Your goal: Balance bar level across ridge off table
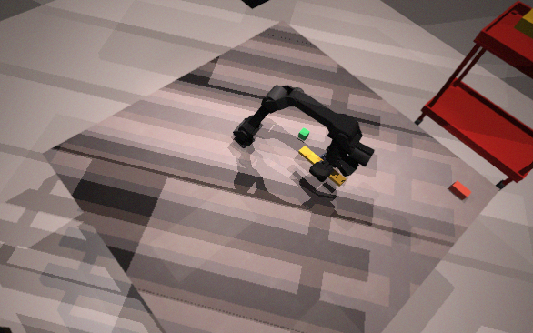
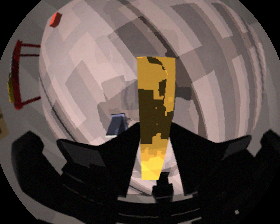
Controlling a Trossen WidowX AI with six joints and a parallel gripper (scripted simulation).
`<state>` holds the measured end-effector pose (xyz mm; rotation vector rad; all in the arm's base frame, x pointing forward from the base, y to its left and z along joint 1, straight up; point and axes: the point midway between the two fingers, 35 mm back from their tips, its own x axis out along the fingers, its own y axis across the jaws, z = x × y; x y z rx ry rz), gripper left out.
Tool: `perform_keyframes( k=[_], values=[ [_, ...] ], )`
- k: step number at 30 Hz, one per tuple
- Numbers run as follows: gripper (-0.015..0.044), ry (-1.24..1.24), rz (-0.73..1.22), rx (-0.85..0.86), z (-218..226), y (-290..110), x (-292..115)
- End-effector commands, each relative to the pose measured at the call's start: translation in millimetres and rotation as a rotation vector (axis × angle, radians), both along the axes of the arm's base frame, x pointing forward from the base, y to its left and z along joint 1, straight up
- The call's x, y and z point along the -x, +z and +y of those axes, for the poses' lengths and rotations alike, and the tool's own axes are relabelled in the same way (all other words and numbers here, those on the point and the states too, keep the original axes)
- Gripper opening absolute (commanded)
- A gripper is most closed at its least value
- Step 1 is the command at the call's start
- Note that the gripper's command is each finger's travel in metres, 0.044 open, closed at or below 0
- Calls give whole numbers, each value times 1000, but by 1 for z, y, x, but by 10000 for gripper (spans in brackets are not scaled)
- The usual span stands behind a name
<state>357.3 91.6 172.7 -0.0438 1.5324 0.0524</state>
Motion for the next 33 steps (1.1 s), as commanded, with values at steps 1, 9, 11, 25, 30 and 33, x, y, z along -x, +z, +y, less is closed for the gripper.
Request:
perform_keyframes(
  k=[1,9,11,25,30,33],
  values=[
    [0,13,4,-3,14,-1,5],
    [0,47,5,-4,42,-1,17],
    [0,56,5,-5,49,-1,20],
    [0,103,6,-7,88,-1,42],
    [0,103,6,-7,90,-7,42],
    [0,104,6,-7,91,-12,42]
  ],
)
